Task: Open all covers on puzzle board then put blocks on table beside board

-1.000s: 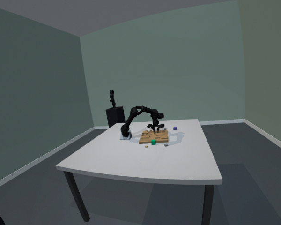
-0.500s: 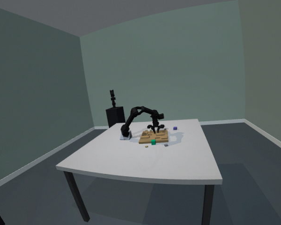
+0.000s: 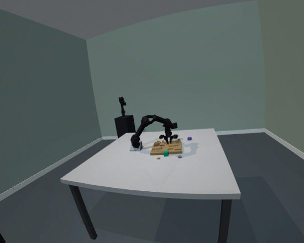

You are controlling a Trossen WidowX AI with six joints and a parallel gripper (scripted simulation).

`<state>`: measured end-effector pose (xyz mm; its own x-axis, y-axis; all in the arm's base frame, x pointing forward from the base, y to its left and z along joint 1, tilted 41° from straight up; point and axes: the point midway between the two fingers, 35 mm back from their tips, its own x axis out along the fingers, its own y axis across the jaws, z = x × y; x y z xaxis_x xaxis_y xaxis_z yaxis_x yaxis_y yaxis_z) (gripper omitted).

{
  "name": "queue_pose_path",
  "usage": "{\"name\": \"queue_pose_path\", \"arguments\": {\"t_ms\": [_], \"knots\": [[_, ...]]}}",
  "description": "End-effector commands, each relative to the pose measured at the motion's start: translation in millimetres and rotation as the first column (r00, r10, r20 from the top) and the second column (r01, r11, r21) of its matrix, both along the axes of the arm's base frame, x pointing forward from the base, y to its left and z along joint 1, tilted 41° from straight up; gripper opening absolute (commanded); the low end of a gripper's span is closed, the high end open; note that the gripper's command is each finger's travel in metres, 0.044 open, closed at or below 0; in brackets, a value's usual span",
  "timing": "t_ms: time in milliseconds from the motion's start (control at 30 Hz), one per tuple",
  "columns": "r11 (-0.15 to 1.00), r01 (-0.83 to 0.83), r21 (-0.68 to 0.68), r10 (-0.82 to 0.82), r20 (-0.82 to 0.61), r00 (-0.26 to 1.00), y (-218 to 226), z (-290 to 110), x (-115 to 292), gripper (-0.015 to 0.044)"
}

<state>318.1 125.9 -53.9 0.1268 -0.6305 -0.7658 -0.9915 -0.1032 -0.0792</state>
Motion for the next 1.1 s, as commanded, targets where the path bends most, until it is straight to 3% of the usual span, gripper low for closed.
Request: {"name": "queue_pose_path", "arguments": {"t_ms": [0, 1067], "knots": [[1.0, 0.0, 0.0, 0.0, 0.0, 1.0, 2.1, 2.4, -0.2, 0.008], [1.0, -0.004, -0.006, 0.004, -0.008, 1.0, 29.2, 33.7, -7.9, 0.008]]}}
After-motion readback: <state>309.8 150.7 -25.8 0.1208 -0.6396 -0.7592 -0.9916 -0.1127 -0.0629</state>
